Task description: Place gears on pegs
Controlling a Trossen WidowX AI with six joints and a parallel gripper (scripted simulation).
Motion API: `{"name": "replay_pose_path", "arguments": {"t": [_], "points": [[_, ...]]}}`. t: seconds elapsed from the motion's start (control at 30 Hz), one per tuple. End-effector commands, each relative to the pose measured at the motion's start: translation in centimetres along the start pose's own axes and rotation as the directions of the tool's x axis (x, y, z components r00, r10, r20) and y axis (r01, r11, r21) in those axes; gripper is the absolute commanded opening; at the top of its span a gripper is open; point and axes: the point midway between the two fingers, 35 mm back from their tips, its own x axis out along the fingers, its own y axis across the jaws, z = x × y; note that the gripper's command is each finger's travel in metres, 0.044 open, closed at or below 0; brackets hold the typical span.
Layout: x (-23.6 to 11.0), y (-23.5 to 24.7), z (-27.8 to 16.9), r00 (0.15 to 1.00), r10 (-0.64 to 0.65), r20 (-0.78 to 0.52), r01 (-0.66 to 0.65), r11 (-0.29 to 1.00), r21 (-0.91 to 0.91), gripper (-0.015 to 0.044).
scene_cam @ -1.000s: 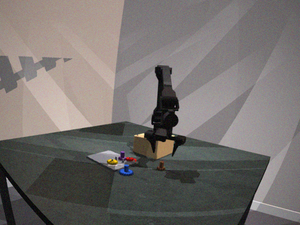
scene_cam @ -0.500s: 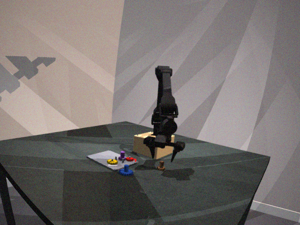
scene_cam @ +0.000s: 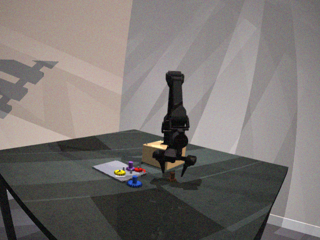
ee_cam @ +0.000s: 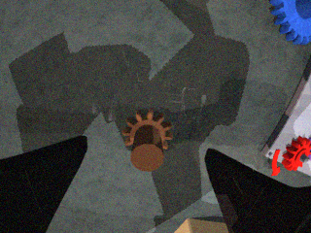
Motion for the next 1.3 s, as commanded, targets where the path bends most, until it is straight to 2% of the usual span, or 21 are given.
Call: {"name": "replay_pose_path", "arguments": {"t": [0.0,0.33,0.7,0.73,0.9,1.27], "points": [[0.1,0.0,0.0,1.0,0.003,0.001,-0.003,1.0,-0.004,0.0361],[0.1,0.0,0.0,1.0,0.003,0.001,-0.003,1.0,-0.004,0.0099],[0.1,0.0,0.0,1.0,0.003,0.001,-0.003,1.0,-0.004,0.0025],[0.1,0.0,0.0,1.0,0.003,0.001,-0.003,1.0,-0.004,0.0],[-0.3,0.6,0.7,0.999,0.015,0.037,-0.013,0.998,-0.062,0.0],[-3.5,0.8,1.2,1.0,0.013,0.028,-0.012,0.999,-0.047,0.0]]}}
